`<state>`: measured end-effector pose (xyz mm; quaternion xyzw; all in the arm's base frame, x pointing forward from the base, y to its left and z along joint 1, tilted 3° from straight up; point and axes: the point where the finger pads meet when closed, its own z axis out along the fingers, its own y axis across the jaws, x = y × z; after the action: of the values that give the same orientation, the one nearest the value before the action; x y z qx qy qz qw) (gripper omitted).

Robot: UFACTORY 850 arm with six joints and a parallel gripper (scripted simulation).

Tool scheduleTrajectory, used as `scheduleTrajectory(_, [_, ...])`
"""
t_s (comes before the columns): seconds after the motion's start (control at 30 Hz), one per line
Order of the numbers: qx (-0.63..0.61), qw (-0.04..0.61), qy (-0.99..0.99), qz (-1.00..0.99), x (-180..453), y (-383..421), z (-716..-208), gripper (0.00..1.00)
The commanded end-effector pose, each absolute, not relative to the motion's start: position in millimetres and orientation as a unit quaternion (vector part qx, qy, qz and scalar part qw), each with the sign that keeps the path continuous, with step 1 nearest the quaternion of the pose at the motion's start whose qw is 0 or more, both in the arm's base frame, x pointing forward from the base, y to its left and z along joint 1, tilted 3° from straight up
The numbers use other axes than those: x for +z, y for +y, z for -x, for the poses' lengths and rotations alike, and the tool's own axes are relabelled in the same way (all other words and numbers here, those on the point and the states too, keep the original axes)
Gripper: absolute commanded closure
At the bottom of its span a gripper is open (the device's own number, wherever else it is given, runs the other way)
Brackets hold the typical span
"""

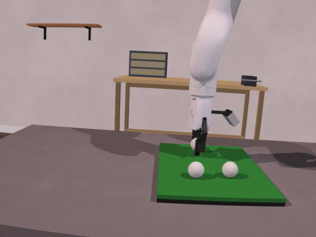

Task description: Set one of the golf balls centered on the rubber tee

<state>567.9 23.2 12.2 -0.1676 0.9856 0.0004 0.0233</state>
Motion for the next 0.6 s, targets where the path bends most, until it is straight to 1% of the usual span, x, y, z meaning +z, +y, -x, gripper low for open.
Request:
scheduleTrajectory(0.0, [0.000,0.024,0.986,0.168,12.6,23.3,-568.9,1.00])
scheduleTrajectory(0.1, [0.000,0.024,0.986,0.168,12.6,23.3,-568.9,1.00])
scheduleTrajectory(0.13, [0.000,0.024,0.986,0.168,12.6,23.3,-568.9,0.00])
scheduleTrajectory(0.57, [0.000,0.024,0.986,0.168,12.6,23.3,-568.9,0.00])
